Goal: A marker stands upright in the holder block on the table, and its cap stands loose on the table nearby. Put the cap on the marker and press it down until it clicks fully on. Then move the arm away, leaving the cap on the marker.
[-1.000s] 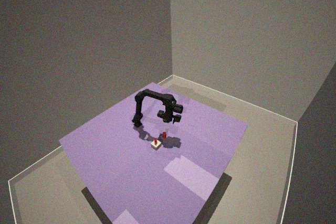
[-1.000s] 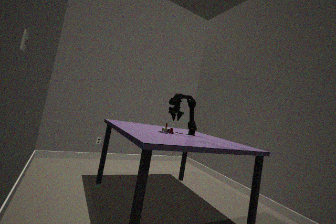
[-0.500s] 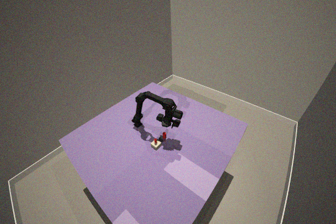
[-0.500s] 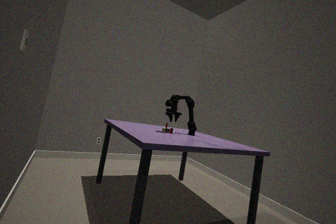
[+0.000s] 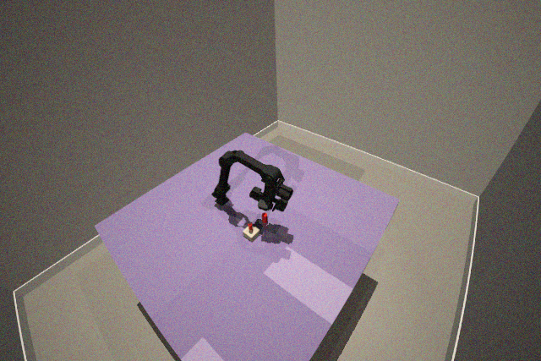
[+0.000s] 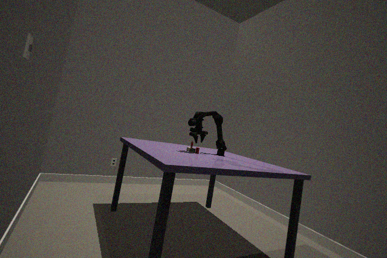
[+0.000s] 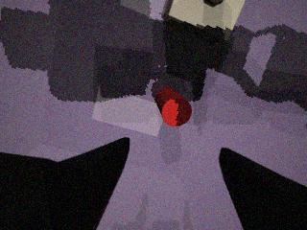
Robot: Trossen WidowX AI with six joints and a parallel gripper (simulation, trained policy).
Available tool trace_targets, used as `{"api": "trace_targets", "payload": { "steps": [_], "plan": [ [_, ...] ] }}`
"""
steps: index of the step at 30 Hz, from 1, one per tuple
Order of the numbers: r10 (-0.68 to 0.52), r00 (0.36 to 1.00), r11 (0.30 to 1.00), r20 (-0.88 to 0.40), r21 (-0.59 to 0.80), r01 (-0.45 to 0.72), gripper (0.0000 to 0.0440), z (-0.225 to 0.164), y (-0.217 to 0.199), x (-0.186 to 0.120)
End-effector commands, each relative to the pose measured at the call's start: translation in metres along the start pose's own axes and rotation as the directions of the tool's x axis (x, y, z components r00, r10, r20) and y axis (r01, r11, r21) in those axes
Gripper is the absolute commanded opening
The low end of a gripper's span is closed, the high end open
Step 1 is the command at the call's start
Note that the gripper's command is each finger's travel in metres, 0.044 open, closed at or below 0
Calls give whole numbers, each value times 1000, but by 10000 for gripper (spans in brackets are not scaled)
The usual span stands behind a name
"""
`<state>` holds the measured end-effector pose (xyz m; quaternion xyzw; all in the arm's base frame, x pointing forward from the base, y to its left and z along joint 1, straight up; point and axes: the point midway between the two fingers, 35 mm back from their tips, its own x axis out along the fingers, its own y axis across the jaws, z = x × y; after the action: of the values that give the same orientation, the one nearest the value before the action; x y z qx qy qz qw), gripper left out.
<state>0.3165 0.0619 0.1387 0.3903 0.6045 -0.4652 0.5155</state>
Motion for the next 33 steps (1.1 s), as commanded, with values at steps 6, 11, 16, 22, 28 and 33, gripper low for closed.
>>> {"api": "trace_targets", "payload": {
  "steps": [6,11,16,22,28,33],
  "plan": [
    [-34,999,999,-17,-3,34,310,5,-3,17],
    [-49,998,999,-25,-7,49,304,7,-3,28],
    [-61,998,998,-31,-16,60,296,8,-3,41],
    [-69,997,997,-32,-33,67,284,10,-2,57],
    [-71,997,996,-19,-53,70,275,12,-1,69],
    [-66,998,996,-5,-67,66,254,13,-2,76]
  ]
}}
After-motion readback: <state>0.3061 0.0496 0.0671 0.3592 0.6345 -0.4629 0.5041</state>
